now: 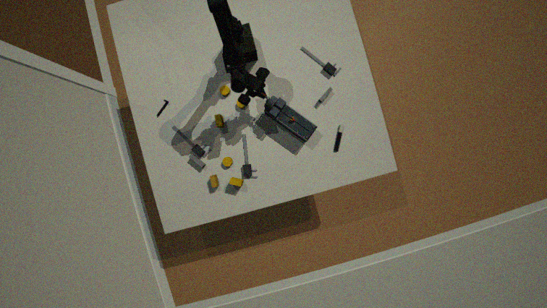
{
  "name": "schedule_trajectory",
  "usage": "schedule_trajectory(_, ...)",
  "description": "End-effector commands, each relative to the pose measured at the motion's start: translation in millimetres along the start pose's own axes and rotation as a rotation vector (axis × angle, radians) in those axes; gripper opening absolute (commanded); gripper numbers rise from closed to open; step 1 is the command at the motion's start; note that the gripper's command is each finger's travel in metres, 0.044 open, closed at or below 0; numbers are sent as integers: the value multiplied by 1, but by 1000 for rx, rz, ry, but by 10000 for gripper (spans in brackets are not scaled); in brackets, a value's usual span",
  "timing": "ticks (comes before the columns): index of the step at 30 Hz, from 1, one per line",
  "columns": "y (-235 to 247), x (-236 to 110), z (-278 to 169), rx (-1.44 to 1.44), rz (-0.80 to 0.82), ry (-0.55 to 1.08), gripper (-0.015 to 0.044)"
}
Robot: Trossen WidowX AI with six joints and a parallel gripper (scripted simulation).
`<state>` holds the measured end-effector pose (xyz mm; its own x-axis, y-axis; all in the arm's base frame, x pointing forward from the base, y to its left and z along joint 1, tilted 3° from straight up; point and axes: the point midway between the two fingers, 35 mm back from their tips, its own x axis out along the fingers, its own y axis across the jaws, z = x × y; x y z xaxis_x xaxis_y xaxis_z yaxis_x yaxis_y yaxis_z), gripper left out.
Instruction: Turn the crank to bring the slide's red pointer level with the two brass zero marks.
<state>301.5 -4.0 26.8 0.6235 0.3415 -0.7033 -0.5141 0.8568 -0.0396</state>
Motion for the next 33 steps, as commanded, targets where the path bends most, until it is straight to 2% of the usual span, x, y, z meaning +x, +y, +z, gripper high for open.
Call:
schedule_trajectory(1, -9, -2, 1, -2, -25, -4, 0)
schedule_trajectory(33, -27, 4, -5, -3, -25, -3, 0)
